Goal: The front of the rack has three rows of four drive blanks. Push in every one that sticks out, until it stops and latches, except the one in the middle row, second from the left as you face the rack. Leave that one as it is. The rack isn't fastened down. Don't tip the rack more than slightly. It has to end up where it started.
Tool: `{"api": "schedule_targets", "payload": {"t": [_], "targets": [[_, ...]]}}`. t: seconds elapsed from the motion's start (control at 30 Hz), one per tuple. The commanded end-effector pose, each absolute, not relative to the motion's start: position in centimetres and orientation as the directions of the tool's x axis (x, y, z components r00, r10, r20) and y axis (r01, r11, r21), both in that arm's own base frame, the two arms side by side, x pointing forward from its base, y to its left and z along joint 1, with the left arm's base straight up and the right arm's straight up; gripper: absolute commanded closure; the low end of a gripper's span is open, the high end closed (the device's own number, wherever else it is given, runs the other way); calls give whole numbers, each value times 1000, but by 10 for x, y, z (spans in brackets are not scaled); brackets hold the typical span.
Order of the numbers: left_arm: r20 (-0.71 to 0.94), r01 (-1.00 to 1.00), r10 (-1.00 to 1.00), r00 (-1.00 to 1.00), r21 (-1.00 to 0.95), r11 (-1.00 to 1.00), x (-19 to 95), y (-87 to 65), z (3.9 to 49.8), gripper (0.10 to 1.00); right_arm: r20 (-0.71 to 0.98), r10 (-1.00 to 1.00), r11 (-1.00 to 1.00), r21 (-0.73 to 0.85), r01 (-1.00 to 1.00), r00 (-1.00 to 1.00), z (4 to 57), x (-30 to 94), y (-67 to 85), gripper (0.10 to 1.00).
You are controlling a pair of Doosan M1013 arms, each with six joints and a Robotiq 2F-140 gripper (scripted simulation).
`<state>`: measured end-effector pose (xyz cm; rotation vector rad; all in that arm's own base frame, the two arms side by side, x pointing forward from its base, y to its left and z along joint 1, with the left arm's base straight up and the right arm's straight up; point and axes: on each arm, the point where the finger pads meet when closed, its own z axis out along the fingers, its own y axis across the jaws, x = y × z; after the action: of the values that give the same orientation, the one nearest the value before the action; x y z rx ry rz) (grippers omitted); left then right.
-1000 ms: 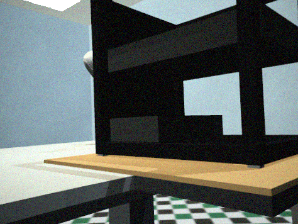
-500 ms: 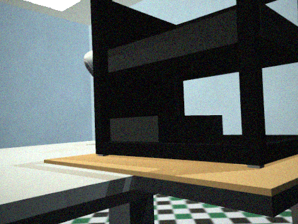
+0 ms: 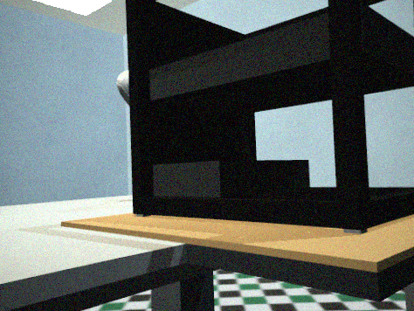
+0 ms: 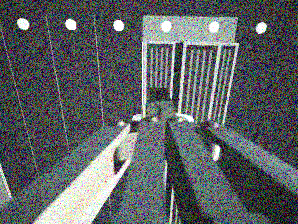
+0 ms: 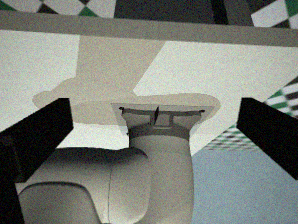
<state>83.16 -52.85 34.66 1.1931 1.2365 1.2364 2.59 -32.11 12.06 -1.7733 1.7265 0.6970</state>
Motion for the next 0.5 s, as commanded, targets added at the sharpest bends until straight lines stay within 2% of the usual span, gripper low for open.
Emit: {"api": "schedule_targets", "payload": {"t": [0.0,0.47], "targets": [[0,0,999,-37,1000,0,832,-528,348,999,-706,-707,-11,-38,-999,34,121,26,-321,98],[0,0,999,-37,1000,0,835,-528,348,999,-706,-707,-11,-38,-999,34,121,26,-321,98]]}}
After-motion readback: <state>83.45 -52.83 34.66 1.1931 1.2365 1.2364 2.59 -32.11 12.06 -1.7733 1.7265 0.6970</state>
